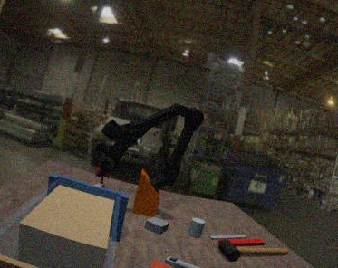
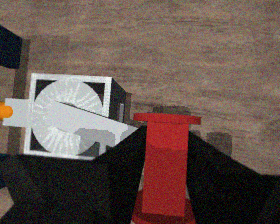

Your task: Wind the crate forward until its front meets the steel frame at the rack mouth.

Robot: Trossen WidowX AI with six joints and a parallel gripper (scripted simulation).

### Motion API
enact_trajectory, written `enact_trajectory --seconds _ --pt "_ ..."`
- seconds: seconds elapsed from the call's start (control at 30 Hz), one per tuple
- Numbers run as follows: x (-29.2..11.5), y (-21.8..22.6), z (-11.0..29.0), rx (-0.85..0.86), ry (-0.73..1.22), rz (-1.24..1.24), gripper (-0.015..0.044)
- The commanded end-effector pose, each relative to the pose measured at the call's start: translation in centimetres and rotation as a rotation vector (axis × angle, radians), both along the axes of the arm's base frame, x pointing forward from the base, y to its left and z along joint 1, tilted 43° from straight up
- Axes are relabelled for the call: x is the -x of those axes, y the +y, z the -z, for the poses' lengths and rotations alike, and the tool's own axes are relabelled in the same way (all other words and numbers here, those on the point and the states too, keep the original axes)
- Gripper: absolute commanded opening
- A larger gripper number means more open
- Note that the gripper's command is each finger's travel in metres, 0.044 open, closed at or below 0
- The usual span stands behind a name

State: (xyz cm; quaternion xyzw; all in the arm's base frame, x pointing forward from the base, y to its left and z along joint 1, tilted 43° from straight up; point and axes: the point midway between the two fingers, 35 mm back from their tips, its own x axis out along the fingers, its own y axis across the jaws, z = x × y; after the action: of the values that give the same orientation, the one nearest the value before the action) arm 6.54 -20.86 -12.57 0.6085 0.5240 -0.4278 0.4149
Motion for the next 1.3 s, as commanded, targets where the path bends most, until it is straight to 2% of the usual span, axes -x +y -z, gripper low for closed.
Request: enact_trajectory --seconds 0.0,1.27 --pt "0.2 -0.7 0.9 0.009 0.007 -0.006 0.0" --pt "-1.7 -6.3 5.3 0.014 0.006 -0.006 0.0"
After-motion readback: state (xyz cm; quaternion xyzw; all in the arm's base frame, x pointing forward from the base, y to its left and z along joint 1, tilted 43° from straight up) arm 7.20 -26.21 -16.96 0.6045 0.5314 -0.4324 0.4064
